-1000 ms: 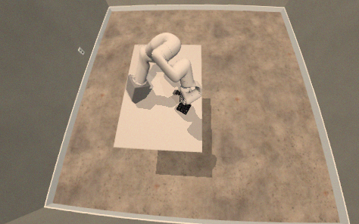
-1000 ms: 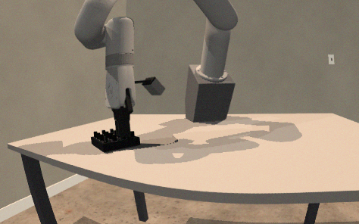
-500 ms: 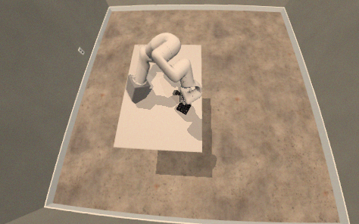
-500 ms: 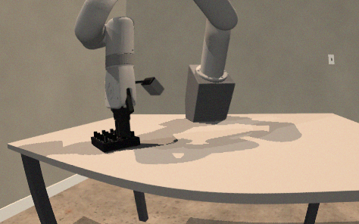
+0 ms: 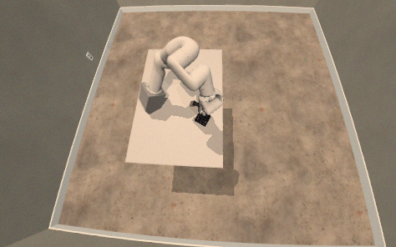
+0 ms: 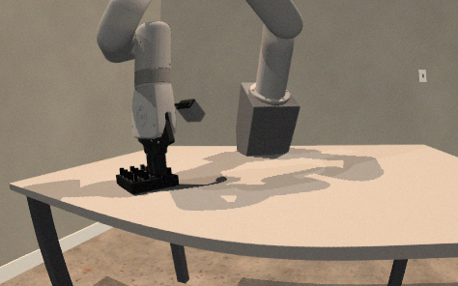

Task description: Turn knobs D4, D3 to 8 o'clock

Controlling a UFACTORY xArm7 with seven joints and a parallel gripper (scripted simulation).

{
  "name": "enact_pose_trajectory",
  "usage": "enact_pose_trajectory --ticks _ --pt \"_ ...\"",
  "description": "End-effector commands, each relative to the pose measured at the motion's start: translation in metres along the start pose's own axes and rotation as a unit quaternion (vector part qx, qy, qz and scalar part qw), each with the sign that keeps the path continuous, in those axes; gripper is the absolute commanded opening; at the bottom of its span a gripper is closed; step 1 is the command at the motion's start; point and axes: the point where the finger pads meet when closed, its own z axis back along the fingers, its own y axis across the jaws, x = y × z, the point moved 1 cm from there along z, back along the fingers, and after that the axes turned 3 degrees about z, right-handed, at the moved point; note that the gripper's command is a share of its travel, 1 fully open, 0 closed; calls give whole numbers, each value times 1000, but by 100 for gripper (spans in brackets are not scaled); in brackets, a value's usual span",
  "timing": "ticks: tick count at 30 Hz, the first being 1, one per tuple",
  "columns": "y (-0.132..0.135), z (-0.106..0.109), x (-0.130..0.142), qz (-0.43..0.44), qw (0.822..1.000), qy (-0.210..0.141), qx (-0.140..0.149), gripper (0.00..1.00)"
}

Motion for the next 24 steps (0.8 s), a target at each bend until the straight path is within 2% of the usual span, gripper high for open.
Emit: enact_pose_trajectory --ticks 1,11,22,24 --pt "-1 1 1 30 1000 -1 -1 8" --pt "-1 1 1 114 993 -1 -1 8" --pt "-1 1 1 250 968 -1 -1 8" --pt "-1 1 1 250 968 -1 -1 8"
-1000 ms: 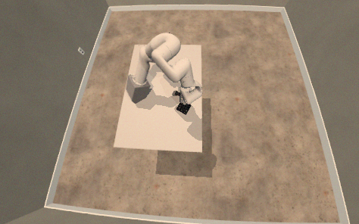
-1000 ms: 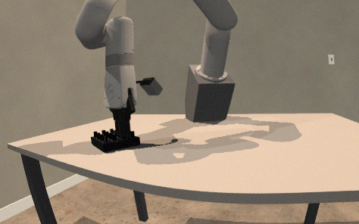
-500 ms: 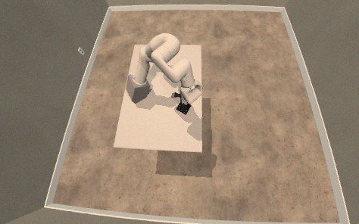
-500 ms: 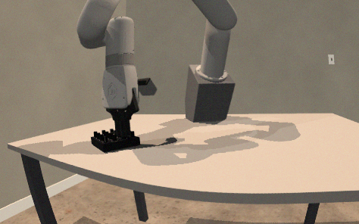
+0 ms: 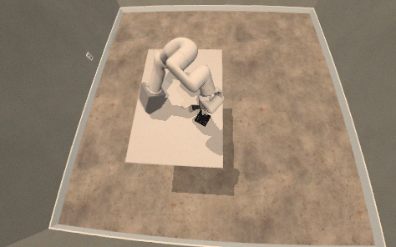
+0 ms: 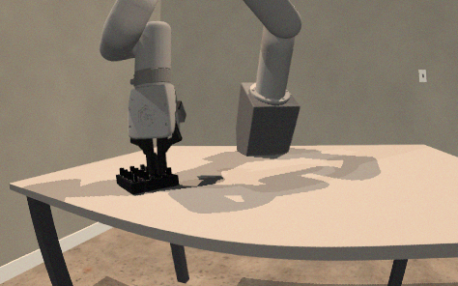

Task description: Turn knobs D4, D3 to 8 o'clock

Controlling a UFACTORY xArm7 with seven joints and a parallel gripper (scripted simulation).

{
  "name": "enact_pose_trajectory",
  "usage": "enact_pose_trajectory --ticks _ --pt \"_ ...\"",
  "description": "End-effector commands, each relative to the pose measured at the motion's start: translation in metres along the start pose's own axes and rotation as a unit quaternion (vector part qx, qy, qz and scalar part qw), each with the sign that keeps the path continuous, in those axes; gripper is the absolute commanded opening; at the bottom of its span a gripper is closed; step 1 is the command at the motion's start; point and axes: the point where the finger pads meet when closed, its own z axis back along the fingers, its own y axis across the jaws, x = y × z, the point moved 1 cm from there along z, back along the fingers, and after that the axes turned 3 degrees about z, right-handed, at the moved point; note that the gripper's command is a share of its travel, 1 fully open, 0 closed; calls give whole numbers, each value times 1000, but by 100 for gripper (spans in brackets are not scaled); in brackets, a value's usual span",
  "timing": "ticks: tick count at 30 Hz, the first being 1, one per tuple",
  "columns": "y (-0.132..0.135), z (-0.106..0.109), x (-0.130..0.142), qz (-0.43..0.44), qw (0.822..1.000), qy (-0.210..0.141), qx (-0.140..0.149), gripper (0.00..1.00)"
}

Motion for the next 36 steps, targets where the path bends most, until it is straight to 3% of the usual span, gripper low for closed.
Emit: enact_pose_trajectory --ticks 1,17,36 --pt "-1 1 0 25 1000 -2 0 8" --pt "-1 1 0 210 978 -2 -1 8" --pt "-1 1 0 383 924 -1 -1 8"
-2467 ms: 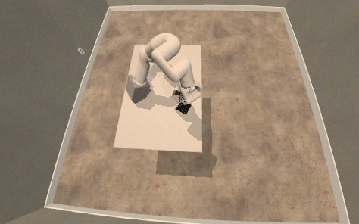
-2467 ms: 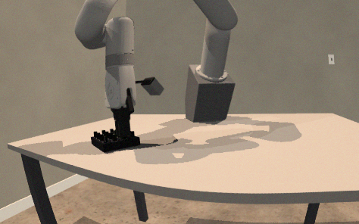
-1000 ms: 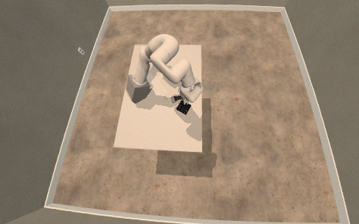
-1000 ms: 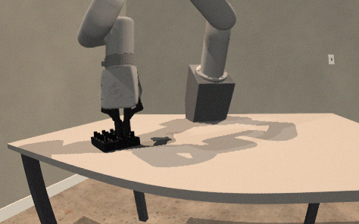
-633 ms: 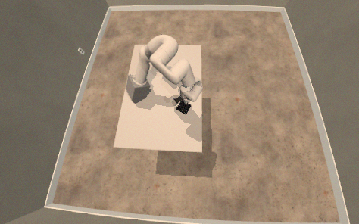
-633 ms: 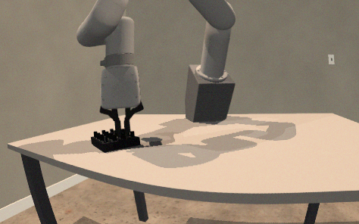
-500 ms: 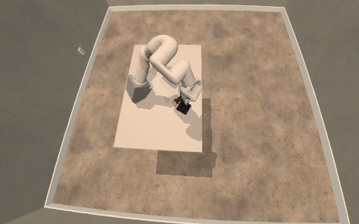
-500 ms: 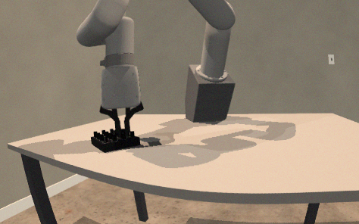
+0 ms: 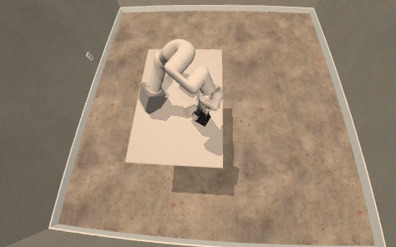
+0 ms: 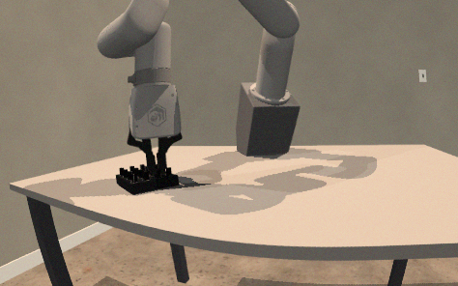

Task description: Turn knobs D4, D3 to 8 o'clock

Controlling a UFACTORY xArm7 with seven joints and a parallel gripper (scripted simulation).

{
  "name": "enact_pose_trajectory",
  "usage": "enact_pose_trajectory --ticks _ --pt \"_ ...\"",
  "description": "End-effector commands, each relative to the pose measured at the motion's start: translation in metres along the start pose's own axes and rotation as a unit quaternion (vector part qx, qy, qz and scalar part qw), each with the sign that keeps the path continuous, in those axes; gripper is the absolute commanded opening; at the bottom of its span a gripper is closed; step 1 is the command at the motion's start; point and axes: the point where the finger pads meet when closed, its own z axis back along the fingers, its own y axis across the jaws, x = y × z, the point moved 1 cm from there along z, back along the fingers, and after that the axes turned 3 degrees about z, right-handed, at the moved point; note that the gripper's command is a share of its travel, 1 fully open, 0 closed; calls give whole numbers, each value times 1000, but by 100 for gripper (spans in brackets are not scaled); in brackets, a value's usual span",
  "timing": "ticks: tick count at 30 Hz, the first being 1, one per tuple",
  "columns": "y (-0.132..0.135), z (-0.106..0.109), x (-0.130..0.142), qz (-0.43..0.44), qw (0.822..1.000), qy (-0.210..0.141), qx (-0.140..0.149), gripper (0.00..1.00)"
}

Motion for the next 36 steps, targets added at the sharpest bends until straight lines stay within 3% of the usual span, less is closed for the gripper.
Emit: enact_pose_trajectory --ticks 1,13,36 --pt "-1 1 0 25 1000 0 -1 8" --pt "-1 1 0 92 996 0 -1 8" --pt "-1 1 0 113 994 0 -1 8"
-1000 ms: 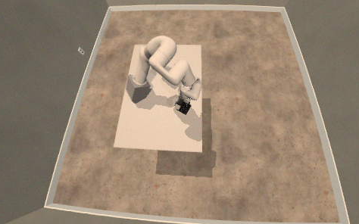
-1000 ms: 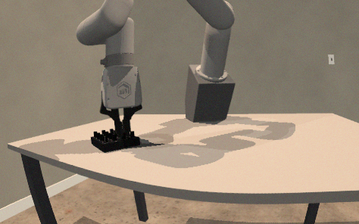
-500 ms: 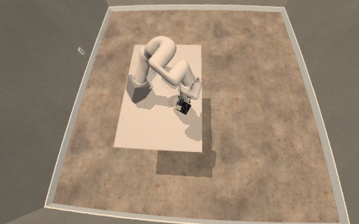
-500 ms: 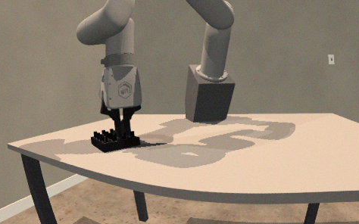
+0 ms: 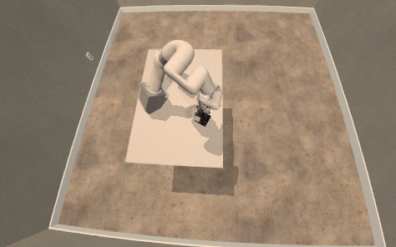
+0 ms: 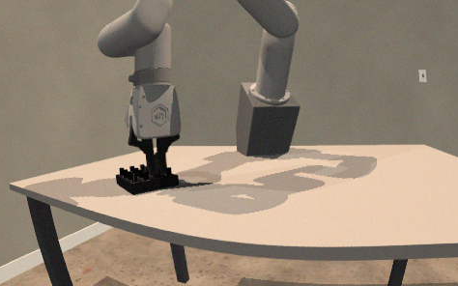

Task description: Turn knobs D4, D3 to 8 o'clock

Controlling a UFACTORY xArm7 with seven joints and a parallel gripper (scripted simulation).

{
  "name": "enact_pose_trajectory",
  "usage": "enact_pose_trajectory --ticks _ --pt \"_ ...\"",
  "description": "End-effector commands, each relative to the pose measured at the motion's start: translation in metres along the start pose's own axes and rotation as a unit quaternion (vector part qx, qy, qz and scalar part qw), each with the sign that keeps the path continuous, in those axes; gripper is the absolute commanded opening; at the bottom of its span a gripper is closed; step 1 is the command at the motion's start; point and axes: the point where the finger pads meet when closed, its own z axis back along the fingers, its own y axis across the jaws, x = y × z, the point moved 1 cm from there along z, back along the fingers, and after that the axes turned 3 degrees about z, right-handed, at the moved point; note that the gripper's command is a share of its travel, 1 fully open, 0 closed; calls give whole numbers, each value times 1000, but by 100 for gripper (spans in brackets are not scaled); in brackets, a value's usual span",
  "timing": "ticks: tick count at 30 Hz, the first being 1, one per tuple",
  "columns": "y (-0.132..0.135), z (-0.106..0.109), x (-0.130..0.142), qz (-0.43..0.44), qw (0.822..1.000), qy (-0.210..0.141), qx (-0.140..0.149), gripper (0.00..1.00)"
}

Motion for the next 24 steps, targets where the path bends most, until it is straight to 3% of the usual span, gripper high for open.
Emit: enact_pose_trajectory --ticks 1,7,8,24 --pt "-1 1 -1 0 1000 1 -1 8" --pt "-1 1 -1 0 1000 1 -1 8" --pt "-1 1 -1 0 1000 1 -1 19" --pt "-1 1 -1 0 1000 1 -1 19"
